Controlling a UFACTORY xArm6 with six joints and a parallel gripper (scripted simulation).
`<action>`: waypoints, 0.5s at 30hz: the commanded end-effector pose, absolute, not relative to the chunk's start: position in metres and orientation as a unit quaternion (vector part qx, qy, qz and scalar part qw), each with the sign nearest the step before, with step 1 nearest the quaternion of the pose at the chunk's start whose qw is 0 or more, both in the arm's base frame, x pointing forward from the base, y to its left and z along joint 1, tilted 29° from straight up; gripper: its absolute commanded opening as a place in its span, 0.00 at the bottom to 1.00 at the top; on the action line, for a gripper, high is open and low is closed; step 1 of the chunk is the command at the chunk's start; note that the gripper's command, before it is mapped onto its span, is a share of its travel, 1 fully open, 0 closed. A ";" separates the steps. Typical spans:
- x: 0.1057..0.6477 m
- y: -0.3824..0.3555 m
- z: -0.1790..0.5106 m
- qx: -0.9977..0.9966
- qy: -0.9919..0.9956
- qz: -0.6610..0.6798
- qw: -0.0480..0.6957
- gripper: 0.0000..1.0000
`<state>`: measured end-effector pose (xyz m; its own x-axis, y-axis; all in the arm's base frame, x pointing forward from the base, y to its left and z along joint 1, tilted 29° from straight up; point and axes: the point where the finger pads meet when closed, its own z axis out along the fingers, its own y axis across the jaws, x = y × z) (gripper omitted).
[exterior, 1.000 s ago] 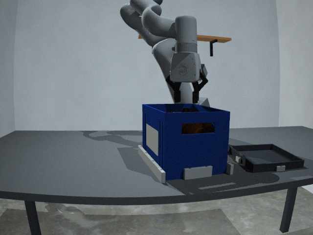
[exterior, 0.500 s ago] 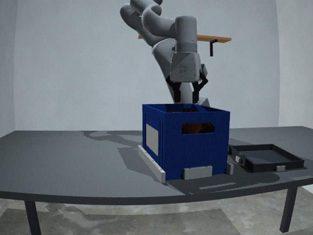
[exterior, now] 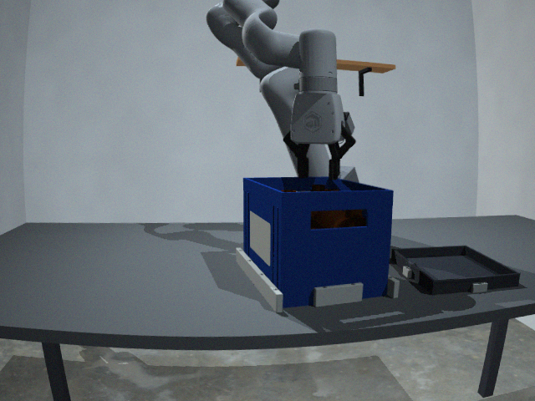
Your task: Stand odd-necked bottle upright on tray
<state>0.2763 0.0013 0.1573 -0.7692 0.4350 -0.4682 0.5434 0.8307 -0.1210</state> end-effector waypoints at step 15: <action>0.283 -0.005 0.143 0.263 0.932 -0.125 0.217 0.65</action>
<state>0.2811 -0.0039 0.1443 -0.7692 0.4351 -0.4680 0.5434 0.8307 -0.1209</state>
